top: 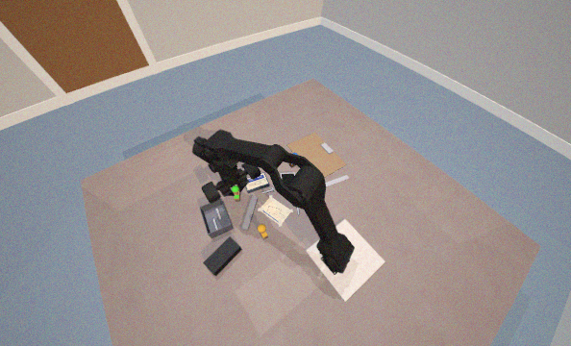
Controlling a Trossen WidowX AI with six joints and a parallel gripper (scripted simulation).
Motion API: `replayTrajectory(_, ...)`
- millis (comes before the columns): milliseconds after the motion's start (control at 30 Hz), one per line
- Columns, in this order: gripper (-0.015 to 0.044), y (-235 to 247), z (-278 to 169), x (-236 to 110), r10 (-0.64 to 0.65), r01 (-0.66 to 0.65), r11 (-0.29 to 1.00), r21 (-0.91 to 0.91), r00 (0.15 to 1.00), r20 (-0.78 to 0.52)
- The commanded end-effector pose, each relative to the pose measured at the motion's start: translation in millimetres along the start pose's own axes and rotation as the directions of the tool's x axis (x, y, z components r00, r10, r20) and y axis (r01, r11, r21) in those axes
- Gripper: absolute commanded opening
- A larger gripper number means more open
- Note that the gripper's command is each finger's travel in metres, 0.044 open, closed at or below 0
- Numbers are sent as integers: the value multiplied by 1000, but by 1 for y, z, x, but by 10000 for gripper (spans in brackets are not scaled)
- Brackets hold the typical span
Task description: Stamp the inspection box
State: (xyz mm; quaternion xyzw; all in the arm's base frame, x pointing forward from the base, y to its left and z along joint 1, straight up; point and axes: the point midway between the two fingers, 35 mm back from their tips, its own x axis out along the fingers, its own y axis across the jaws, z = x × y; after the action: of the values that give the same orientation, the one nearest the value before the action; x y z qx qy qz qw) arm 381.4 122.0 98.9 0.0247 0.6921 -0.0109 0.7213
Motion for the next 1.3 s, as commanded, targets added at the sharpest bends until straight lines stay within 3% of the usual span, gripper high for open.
replayTrajectory(0,0,0,1,-3,-1,1,1000,-1,1000,2)
replayTrajectory(1267,0,0,0,-21,-1,1,1000,-1,1000,2)
